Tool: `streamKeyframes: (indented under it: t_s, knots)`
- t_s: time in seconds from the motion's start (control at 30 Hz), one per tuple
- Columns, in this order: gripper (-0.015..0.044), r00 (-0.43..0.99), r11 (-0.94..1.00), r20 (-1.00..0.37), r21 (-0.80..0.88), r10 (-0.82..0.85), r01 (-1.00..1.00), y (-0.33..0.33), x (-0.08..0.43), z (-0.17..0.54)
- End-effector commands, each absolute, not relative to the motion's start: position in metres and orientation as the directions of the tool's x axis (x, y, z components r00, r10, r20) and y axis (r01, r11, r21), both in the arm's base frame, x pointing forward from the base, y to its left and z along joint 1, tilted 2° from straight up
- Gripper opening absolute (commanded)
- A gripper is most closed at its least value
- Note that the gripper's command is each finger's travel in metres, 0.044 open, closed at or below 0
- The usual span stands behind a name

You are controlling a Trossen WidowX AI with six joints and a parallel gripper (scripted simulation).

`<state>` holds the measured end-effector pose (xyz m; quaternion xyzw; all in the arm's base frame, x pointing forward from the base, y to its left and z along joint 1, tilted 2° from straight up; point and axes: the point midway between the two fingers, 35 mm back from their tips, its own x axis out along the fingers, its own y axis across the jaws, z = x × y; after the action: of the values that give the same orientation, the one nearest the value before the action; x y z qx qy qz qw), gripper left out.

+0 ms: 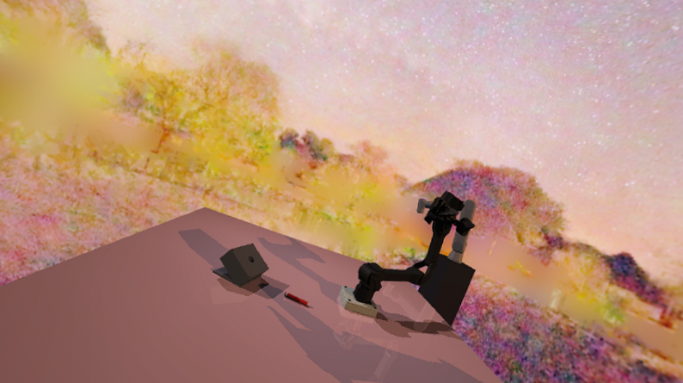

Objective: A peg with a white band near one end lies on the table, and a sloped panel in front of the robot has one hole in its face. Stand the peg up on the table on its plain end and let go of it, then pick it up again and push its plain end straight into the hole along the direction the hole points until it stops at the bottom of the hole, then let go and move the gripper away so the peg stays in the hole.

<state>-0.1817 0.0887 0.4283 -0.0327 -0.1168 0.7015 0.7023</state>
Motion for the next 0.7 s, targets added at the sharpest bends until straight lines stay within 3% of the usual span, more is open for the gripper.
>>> streamKeyframes:
  t_s: [0.0, 0.67]
  knots:
    - [0.0426, -0.009, 0.015, 0.118, -0.206, 0.993, -0.978, 0.089, -0.18, 0.428]
    - [0.044, 0.271, 0.269, -0.026, 0.23, 0.962, -0.935, 0.125, -0.013, 0.439]
